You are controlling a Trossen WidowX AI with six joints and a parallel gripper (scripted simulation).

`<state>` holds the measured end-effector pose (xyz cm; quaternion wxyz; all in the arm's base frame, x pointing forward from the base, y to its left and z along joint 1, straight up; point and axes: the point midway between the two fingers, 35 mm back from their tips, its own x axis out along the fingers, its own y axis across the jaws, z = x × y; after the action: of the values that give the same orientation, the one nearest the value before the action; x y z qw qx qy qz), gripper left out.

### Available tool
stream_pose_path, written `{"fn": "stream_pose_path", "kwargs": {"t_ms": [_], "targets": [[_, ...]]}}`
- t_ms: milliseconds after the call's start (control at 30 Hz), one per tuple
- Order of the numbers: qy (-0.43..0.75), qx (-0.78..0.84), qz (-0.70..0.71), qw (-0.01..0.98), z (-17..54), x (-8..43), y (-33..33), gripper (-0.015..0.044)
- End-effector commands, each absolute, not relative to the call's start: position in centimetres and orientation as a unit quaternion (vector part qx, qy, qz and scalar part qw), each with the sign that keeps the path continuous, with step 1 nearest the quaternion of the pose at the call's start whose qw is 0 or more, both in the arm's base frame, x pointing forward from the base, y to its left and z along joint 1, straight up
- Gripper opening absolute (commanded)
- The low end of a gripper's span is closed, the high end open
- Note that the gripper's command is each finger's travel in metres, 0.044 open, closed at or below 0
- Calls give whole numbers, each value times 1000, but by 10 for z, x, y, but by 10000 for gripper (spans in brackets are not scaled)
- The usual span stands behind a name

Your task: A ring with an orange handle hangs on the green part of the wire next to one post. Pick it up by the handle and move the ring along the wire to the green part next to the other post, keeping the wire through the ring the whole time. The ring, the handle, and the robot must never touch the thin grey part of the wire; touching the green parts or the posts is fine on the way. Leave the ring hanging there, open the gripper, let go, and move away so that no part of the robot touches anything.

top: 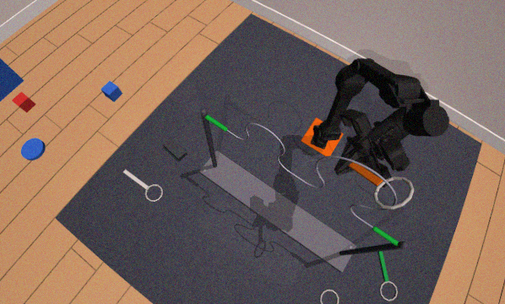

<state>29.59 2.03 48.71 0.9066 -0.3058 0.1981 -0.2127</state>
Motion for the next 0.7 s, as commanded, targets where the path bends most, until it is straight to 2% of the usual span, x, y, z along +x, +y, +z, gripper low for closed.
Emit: {"fn": "stream_pose_path", "kwargs": {"t_ms": [0, 667], "targets": [[196, -328, -218, 898, 489, 293, 17, -150], [190, -436, -233, 848, 497, 292, 10, -150]]}}
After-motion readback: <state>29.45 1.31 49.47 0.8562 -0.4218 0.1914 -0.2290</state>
